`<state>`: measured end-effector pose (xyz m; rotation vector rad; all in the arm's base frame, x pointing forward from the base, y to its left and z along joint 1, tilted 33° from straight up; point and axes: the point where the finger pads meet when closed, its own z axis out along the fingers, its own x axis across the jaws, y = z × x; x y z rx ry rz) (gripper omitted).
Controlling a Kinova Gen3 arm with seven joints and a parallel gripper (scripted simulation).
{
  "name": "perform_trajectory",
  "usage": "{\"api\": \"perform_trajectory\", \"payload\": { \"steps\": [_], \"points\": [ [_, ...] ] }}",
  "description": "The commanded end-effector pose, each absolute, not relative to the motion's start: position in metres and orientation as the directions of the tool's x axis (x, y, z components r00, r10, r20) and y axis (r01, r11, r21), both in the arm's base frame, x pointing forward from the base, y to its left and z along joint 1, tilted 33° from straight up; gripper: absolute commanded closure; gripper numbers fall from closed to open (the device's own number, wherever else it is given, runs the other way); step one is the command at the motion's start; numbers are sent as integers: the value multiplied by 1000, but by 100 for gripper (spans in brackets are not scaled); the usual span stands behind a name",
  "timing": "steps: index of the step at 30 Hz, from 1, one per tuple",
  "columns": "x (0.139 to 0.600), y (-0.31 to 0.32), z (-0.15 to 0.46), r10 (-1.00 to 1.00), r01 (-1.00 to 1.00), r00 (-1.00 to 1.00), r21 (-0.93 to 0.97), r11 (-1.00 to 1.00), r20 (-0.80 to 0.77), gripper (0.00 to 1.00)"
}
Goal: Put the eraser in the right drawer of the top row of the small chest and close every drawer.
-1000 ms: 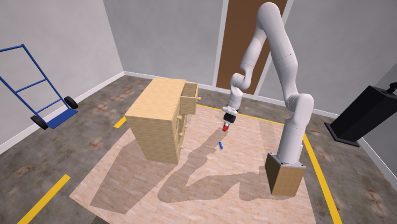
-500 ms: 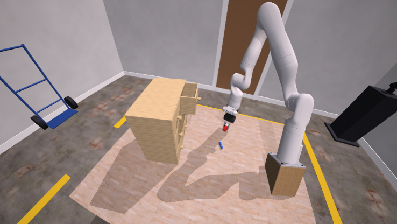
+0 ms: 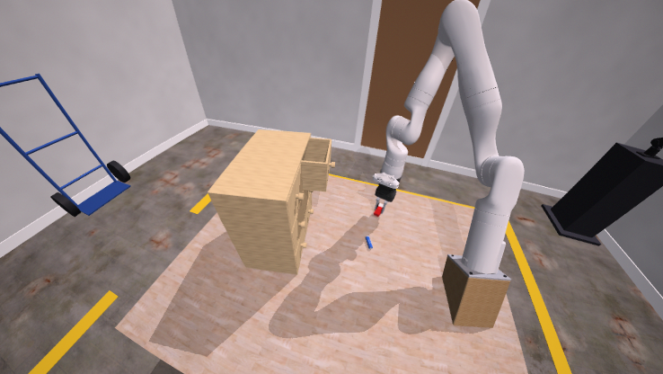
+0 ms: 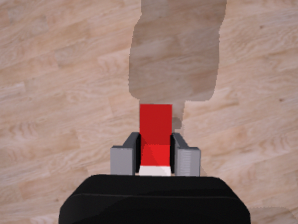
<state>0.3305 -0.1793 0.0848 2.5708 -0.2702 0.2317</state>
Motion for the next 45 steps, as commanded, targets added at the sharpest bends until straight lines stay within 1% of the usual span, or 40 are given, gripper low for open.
{"api": "perform_trajectory", "payload": {
  "steps": [1,14,21,45],
  "points": [
    [334,-173,95,-142,-241,963,490,-838,231,55],
    [328,-147,137,-142,-241,963,490,-838,231,55],
    [326,-141,146,-142,-241,963,490,-838,231,55],
    [327,-137,151,-126,-223,967,495,-840,222,55]
  ]
}}
